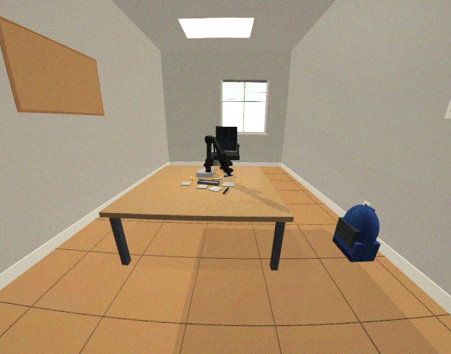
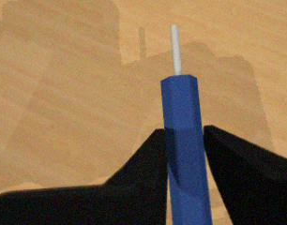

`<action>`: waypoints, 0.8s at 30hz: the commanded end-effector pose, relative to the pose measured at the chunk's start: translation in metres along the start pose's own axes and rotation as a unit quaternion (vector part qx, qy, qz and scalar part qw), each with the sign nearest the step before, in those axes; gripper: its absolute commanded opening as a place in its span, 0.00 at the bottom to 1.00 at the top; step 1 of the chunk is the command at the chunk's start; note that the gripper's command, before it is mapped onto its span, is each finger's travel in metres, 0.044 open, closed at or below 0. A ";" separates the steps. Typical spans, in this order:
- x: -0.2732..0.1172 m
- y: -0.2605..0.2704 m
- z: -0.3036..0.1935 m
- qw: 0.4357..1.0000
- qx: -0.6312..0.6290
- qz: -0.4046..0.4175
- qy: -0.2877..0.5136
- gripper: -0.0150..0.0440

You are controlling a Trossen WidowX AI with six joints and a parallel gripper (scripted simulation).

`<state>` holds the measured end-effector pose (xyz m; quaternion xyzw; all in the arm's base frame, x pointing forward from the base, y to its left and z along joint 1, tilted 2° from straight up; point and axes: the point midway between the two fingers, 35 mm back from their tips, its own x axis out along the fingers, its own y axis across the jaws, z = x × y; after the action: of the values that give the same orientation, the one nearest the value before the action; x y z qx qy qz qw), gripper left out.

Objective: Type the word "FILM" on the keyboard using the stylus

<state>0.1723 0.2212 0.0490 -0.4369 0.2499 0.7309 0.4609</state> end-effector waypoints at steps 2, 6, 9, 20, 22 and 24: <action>-0.007 -0.004 -0.008 0.995 0.101 -0.003 -0.015 0.25; -0.013 -0.008 -0.015 0.981 0.194 -0.005 -0.028 0.25; -0.018 -0.010 -0.021 0.964 0.262 -0.006 -0.038 0.25; -0.037 -0.018 -0.042 0.864 0.498 -0.001 -0.080 0.25; -0.041 -0.019 -0.045 0.839 0.537 0.001 -0.088 0.25; -0.044 -0.020 -0.049 0.812 0.575 0.004 -0.096 0.25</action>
<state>0.2125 0.1782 0.0600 -0.0809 0.5496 0.5330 0.6382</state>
